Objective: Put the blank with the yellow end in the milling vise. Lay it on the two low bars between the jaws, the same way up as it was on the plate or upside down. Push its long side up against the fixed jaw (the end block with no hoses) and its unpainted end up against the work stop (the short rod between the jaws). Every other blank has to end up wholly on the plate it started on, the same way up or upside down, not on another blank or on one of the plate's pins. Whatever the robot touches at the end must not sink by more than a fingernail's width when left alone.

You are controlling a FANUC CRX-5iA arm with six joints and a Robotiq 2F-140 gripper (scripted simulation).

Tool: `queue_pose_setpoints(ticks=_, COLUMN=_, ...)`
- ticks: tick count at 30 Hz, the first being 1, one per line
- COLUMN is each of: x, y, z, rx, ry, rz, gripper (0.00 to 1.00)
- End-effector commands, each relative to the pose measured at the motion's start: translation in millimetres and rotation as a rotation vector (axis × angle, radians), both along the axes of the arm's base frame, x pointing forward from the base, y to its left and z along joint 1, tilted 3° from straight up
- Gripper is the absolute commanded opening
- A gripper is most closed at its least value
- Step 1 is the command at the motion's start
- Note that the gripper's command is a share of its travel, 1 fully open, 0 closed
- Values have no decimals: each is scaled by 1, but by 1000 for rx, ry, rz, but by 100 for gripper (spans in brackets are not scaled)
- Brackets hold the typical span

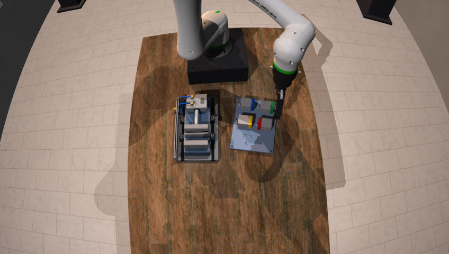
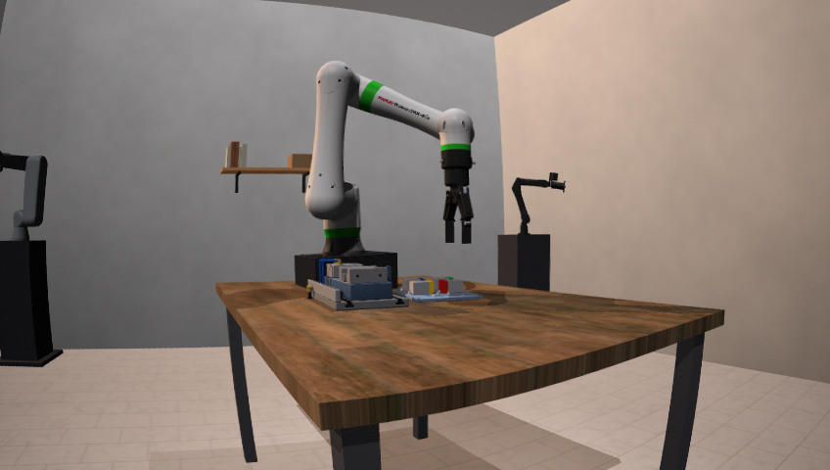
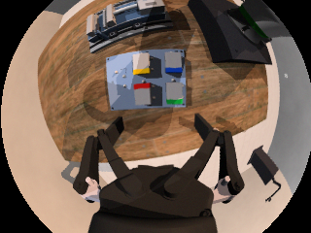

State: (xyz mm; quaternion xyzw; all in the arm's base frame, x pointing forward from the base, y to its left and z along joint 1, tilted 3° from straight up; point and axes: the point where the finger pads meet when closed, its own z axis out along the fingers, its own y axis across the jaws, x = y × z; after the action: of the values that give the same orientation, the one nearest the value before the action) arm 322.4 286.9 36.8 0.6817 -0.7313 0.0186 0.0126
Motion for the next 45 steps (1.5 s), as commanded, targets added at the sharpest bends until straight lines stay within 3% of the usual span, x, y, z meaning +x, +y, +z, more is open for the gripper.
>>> queue_pose_setpoints(ticks=1, x=0, y=0, z=1, rx=1, ry=-1, rz=0, gripper=100)
queue_pose_setpoints(ticks=22, x=0, y=0, z=1, rx=1, ry=-1, rz=0, gripper=100)
queue_pose_setpoints(ticks=45, x=-2, y=-28, z=63, rx=1, ry=-1, rz=0, gripper=100)
